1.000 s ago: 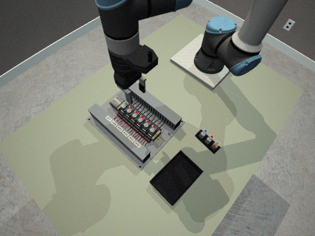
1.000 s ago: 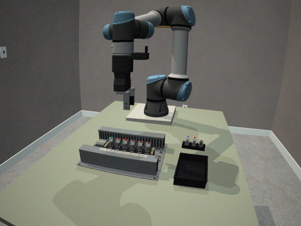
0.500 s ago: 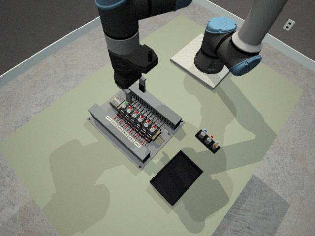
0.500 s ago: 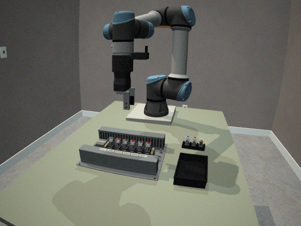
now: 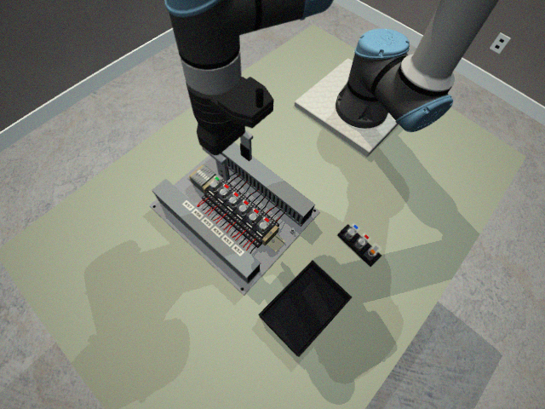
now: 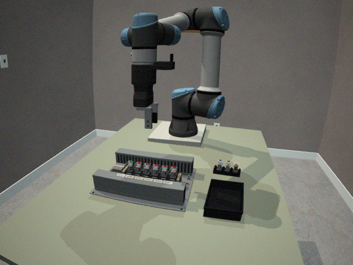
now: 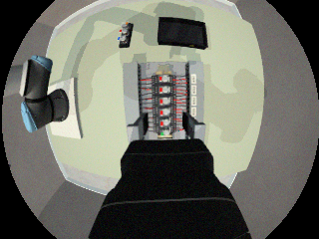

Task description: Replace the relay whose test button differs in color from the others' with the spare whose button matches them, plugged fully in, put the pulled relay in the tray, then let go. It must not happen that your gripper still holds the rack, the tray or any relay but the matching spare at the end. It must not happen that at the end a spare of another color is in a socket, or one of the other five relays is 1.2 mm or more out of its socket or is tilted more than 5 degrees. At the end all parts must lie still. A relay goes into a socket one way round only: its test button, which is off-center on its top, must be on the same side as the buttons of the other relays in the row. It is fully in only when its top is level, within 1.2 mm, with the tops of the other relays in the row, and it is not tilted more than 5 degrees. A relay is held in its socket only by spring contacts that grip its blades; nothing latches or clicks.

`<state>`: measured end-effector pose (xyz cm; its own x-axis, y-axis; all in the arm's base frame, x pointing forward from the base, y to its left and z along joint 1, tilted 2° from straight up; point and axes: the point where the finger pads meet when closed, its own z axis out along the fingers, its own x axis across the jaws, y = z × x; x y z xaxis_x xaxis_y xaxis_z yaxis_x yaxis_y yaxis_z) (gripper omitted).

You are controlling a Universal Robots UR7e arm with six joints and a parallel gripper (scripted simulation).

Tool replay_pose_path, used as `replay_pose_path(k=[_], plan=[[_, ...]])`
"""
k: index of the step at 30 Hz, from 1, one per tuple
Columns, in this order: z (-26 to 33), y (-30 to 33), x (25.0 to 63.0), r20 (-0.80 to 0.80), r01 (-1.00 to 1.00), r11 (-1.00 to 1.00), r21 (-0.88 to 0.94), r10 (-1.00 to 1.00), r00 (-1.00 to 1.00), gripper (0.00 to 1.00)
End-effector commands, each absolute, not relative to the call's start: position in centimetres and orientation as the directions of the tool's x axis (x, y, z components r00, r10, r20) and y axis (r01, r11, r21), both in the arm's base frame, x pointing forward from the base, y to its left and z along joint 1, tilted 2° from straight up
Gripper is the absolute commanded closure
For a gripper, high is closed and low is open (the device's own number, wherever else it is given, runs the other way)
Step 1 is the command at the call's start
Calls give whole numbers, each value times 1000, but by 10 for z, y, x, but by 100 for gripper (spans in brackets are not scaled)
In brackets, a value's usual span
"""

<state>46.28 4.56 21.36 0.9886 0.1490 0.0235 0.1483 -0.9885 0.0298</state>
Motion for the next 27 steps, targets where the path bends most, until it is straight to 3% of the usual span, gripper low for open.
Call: replay_pose_path(k=[1,18,23,27], plan=[[214,46,463,25,148,-988,30,149,989,0],[214,46,463,25,148,-988,30,149,989,0],[169,7,470,25,148,-988,30,149,989,0],[169,7,470,25,148,-988,30,149,989,0]])
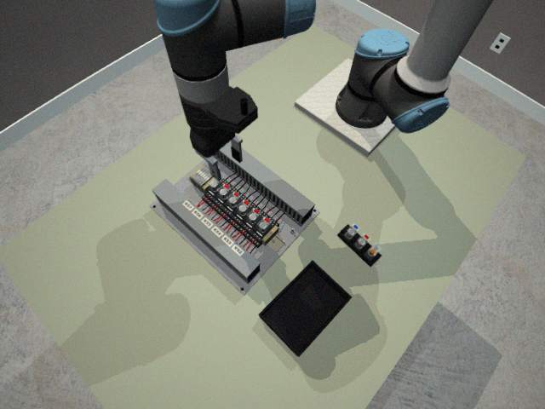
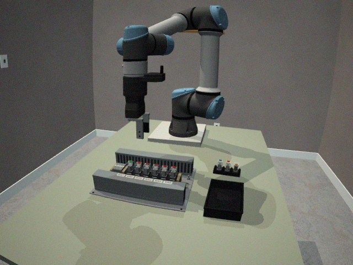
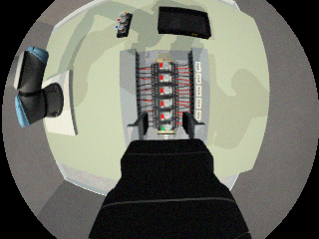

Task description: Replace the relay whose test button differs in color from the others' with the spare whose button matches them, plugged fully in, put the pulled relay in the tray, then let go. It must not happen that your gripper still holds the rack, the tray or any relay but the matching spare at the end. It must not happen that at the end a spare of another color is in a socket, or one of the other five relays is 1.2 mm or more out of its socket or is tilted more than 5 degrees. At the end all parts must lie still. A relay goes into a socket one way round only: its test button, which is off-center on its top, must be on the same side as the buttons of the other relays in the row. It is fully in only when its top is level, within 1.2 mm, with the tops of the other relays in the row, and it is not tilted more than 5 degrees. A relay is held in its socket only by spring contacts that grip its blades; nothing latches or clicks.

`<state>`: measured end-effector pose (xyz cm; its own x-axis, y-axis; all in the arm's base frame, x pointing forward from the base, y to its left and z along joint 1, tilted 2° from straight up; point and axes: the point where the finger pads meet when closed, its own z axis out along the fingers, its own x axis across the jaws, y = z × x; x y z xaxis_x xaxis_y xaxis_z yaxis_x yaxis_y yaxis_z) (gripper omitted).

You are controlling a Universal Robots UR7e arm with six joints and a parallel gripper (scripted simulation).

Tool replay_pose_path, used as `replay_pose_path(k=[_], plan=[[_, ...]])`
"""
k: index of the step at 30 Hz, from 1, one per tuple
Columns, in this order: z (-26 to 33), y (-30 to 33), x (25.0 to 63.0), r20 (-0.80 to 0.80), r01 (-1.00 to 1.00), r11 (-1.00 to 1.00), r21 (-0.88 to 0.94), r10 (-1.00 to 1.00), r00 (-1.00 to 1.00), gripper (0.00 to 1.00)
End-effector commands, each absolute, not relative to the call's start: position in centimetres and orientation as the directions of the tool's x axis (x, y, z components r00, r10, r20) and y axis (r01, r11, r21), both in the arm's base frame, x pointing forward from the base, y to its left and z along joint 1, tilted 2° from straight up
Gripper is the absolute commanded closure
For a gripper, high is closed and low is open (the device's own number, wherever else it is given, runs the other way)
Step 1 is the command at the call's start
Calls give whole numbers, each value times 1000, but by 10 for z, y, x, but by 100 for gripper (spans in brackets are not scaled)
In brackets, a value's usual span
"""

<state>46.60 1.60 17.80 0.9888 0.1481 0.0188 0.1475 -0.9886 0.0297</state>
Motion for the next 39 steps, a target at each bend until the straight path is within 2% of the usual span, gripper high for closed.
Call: replay_pose_path(k=[1,8,13,39], plan=[[169,7,470,25,148,-988,30,149,989,0],[169,7,470,25,148,-988,30,149,989,0],[124,-31,477,25,148,-988,30,149,989,0],[102,-49,480,25,148,-988,31,149,989,0]])
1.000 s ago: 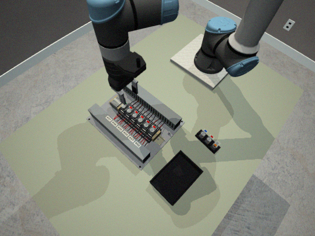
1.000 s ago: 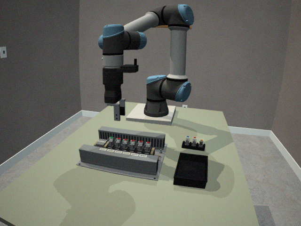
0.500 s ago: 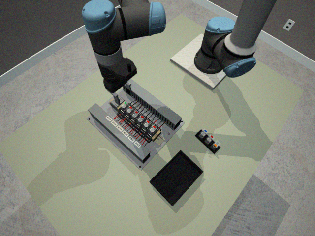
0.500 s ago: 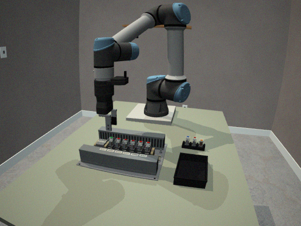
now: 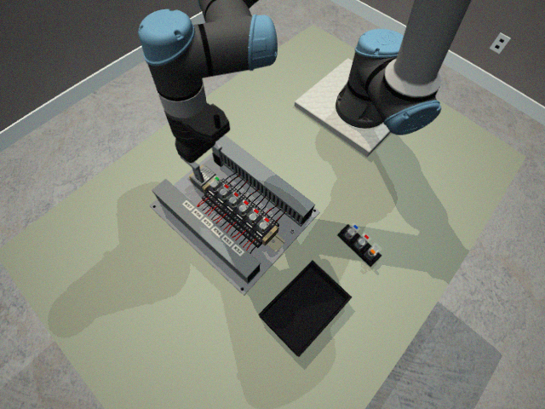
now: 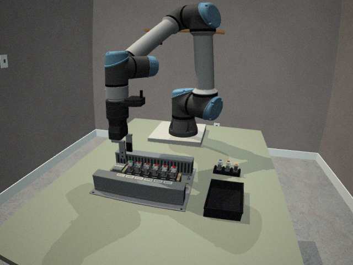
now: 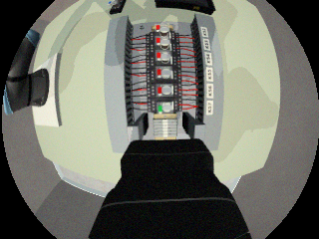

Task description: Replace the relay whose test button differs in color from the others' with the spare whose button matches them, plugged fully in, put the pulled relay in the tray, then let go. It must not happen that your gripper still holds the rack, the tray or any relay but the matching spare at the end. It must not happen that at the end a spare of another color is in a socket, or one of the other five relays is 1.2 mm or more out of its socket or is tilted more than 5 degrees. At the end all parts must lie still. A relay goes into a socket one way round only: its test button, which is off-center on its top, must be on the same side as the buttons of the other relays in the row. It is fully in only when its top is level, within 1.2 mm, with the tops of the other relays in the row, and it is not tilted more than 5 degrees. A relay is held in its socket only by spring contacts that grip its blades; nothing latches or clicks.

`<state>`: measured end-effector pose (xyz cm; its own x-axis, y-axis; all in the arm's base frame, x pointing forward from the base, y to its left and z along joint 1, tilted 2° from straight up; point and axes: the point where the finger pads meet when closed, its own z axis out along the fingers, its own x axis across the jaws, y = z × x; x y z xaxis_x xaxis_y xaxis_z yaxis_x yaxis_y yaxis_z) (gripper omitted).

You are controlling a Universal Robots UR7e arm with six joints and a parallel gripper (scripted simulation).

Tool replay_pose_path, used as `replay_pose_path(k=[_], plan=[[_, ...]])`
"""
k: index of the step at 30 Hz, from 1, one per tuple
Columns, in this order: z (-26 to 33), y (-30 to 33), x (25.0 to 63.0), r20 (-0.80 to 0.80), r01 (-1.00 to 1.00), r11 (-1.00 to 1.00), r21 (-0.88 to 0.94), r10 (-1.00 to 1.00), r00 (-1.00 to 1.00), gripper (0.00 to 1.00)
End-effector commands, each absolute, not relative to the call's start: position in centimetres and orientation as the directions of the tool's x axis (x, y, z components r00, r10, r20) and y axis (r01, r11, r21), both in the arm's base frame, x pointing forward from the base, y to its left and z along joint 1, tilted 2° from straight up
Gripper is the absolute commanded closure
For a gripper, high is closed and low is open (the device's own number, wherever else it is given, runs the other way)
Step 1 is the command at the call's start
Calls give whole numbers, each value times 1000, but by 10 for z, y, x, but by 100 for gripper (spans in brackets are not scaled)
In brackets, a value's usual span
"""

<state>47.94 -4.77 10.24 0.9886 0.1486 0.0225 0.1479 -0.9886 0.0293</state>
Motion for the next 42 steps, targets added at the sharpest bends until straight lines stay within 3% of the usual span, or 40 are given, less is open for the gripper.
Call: replay_pose_path(k=[1,42], plan=[[102,-49,480,25,148,-988,31,149,989,0],[115,-37,478,25,148,-988,31,149,989,0]])
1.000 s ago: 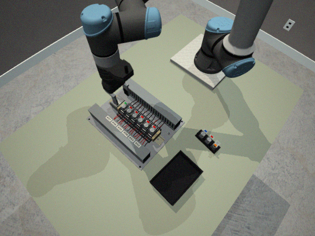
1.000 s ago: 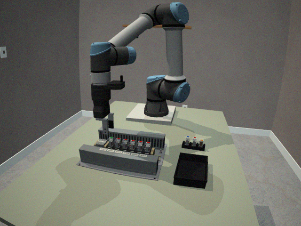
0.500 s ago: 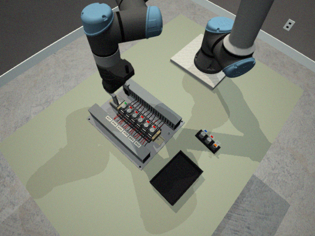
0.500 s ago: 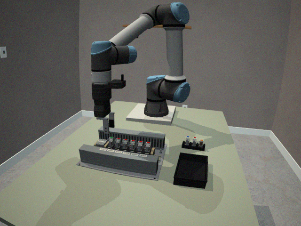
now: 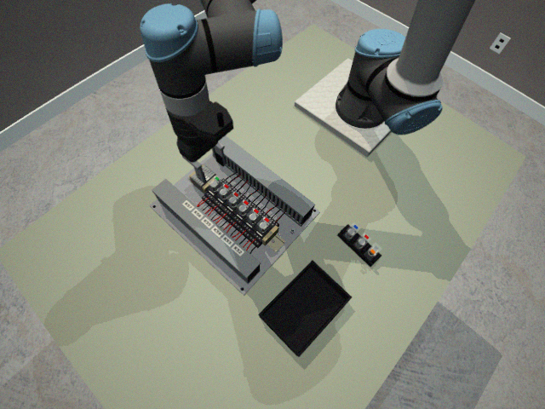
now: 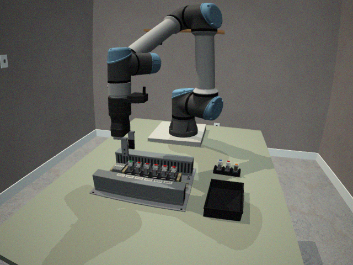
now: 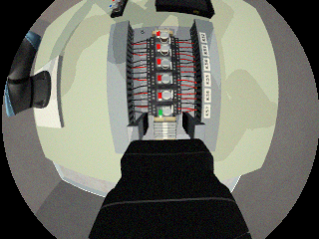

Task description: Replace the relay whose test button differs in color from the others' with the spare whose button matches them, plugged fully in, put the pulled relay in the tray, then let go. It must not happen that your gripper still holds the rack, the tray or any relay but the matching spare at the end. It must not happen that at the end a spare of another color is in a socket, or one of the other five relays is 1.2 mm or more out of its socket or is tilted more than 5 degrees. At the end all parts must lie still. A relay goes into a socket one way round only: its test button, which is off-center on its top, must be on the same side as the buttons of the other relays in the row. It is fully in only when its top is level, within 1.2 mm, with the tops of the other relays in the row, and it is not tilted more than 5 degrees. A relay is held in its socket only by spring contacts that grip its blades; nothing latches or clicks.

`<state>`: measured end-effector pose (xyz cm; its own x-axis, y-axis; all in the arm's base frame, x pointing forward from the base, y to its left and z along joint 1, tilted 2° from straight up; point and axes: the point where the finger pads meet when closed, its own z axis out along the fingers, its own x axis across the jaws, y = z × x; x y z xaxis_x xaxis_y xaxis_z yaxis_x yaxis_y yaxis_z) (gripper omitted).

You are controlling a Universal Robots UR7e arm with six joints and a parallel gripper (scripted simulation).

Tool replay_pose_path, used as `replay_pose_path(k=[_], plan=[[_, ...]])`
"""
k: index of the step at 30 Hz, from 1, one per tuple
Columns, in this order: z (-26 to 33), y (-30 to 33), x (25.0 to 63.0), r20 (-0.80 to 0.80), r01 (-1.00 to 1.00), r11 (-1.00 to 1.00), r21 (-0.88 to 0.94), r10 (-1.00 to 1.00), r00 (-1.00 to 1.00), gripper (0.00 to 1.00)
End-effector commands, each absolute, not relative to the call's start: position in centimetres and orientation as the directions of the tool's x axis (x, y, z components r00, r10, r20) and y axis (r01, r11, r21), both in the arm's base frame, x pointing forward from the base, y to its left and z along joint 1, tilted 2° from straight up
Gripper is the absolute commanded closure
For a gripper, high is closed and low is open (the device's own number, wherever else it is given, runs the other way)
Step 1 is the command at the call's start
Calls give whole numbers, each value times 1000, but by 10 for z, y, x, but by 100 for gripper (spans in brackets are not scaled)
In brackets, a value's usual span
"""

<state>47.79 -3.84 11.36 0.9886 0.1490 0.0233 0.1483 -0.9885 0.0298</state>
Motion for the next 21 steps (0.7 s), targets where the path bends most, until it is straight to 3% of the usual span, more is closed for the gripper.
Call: replay_pose_path(k=[1,12,17,21], plan=[[115,-37,478,25,148,-988,31,149,989,0],[115,-37,478,25,148,-988,31,149,989,0],[71,-37,479,25,148,-988,31,149,989,0],[71,-37,479,25,148,-988,31,149,989,0]])
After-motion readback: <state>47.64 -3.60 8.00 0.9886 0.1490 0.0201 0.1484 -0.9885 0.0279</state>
